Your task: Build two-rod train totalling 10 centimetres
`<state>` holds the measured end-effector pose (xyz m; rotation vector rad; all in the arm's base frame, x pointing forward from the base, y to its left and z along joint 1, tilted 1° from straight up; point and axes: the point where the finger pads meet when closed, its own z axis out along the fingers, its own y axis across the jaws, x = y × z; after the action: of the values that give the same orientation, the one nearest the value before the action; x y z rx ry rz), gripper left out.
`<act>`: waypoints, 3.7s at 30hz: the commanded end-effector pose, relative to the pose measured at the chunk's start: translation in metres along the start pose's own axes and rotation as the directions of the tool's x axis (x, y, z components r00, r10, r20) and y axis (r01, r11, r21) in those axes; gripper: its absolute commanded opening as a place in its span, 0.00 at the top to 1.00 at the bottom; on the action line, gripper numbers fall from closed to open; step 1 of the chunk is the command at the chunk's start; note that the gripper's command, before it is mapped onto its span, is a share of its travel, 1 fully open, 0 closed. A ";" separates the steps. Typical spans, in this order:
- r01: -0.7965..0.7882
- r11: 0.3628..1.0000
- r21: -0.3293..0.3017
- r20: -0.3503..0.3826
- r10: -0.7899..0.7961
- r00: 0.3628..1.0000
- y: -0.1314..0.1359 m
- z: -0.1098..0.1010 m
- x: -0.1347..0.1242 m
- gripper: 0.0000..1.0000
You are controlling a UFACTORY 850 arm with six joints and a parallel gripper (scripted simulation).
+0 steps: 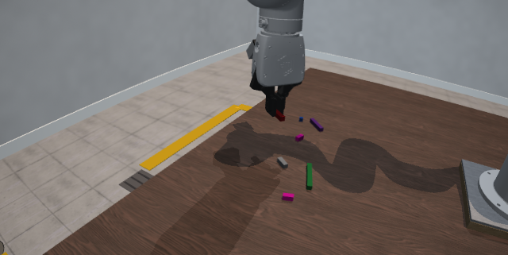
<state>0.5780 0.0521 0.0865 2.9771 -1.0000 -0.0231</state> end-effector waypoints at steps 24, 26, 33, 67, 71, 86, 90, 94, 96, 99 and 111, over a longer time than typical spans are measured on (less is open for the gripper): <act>0.000 1.000 0.001 -0.001 0.000 1.000 -0.001 0.081 0.001 0.96; 0.000 1.000 0.001 -0.001 0.000 1.000 -0.001 0.082 0.001 0.96; 0.000 1.000 0.001 -0.001 0.000 1.000 -0.001 0.083 0.001 0.96; 0.000 1.000 0.001 -0.001 0.000 1.000 -0.001 0.083 0.001 0.96; 0.000 1.000 0.001 -0.001 0.000 1.000 -0.001 0.084 0.001 0.96; 0.000 1.000 0.001 -0.001 0.000 1.000 -0.001 0.094 0.001 0.96; 0.000 1.000 0.001 -0.001 0.000 1.000 -0.001 0.094 0.001 0.96; 0.000 1.000 0.001 -0.001 0.000 1.000 -0.001 0.094 0.001 0.96; 0.000 1.000 0.001 -0.001 0.000 1.000 -0.001 0.094 0.001 0.96; 0.000 1.000 0.001 -0.001 0.000 1.000 -0.001 0.094 0.001 0.96; 0.000 1.000 0.001 -0.001 0.000 1.000 -0.001 0.094 0.001 0.96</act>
<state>0.5772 0.0526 -0.0088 2.9770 -0.9999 -0.0237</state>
